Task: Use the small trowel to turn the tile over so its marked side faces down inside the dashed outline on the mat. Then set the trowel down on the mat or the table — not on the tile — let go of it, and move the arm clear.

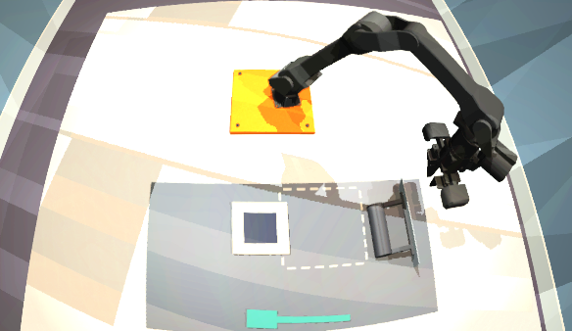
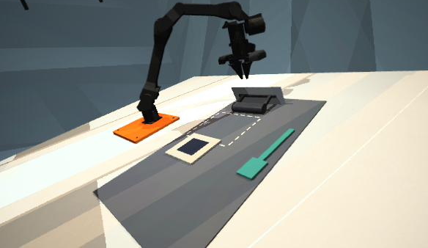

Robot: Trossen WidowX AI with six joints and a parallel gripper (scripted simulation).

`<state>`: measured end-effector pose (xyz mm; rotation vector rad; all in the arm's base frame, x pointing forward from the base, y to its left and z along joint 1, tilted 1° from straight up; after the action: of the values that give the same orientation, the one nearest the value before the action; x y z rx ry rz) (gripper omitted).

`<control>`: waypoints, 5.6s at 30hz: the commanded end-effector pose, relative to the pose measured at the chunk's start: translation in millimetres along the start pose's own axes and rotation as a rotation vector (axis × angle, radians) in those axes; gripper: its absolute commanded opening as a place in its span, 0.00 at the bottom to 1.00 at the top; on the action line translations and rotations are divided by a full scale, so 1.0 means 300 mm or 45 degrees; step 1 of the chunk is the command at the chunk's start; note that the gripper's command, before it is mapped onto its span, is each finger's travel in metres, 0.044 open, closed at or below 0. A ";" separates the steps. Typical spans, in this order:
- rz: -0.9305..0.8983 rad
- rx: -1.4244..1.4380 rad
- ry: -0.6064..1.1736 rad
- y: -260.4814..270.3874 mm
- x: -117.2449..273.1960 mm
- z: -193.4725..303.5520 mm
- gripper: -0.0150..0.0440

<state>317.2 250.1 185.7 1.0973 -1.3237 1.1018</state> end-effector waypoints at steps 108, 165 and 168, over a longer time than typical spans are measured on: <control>-0.002 -1.996 0.001 0.024 -0.078 0.152 0.42; 0.001 -1.994 0.000 0.013 -0.028 0.211 0.42; 0.001 -1.995 0.003 0.015 -0.018 0.272 0.42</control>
<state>305.3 188.9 176.2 -0.1034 -1.6049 -0.1453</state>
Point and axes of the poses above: the point midway between the two fingers, 35 mm back from their tips, its own x axis back along the fingers, its own y axis across the jaws, z = x × y, the point moved 6 cm from there along x, back along the fingers, and after that the axes turned 3 degrees about -x, right-handed, at the moved point
